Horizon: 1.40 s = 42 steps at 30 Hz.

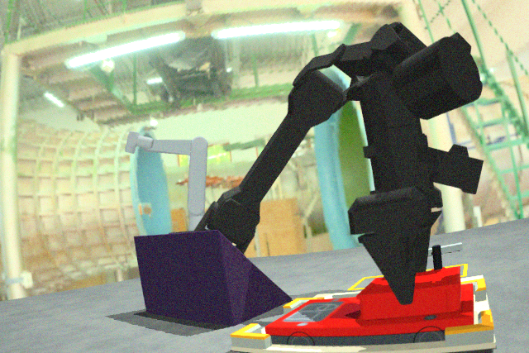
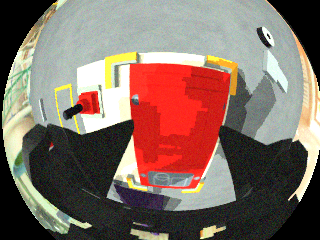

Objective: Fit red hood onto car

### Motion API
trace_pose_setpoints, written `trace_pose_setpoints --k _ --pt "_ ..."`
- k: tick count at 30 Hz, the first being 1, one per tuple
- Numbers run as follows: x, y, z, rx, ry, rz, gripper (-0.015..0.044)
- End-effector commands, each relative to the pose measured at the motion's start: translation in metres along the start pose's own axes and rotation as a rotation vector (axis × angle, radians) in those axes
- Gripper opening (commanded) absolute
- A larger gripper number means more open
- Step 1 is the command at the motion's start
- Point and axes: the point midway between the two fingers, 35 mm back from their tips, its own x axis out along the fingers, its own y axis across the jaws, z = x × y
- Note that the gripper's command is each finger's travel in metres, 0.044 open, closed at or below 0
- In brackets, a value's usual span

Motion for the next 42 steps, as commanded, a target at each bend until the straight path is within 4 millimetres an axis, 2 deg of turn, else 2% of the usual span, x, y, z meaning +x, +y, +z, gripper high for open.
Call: trace_pose_setpoints --k 1,5,7,42 --pt "-0.023 -0.002 0.003 -0.005 -0.003 -0.007 0.0440" --pt "-0.063 -0.002 0.001 -0.005 0.000 -0.005 0.0440" --pt "-0.070 -0.001 0.001 -0.005 0.000 -0.004 0.0440" --pt "-0.070 -0.001 0.001 -0.005 0.000 -0.004 0.0440"
